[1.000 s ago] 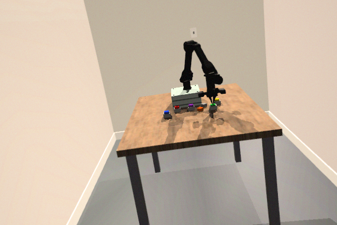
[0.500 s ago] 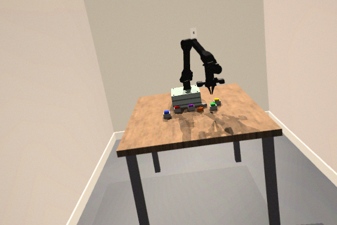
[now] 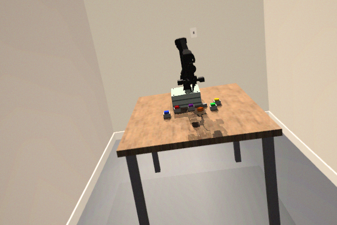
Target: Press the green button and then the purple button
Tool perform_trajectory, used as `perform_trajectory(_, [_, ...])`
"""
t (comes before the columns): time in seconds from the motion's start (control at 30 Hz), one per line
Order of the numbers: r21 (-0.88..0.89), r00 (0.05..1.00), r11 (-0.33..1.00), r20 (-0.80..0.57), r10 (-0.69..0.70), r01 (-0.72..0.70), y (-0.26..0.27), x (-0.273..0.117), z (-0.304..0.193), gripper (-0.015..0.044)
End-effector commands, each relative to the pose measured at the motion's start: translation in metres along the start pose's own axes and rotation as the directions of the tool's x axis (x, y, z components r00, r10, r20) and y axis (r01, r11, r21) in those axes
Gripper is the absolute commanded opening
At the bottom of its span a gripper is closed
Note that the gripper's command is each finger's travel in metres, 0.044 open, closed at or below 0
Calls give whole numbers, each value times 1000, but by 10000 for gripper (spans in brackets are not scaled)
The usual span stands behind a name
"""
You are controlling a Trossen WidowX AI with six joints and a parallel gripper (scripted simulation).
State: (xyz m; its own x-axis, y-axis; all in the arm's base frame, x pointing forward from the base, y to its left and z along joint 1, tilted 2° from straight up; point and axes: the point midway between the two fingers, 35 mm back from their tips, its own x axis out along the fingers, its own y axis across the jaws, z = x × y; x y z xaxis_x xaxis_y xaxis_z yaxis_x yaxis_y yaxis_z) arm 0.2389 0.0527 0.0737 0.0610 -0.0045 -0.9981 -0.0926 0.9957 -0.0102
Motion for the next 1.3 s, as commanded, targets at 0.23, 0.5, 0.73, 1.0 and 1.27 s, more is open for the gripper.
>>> perform_trajectory(0.23, [-13,1000,1000,-6,5,-5,-22,56,-18,20])
perform_trajectory(0.5, [-13,1000,1000,-6,5,-5,-22,68,-19,20])
perform_trajectory(0.73, [-13,1000,1000,-6,5,-5,-22,80,-19,20])
perform_trajectory(1.0, [-13,1000,1000,-6,5,-5,-21,93,-20,20])
perform_trajectory(1.27, [-13,1000,1000,-7,5,-5,-21,99,-20,20])
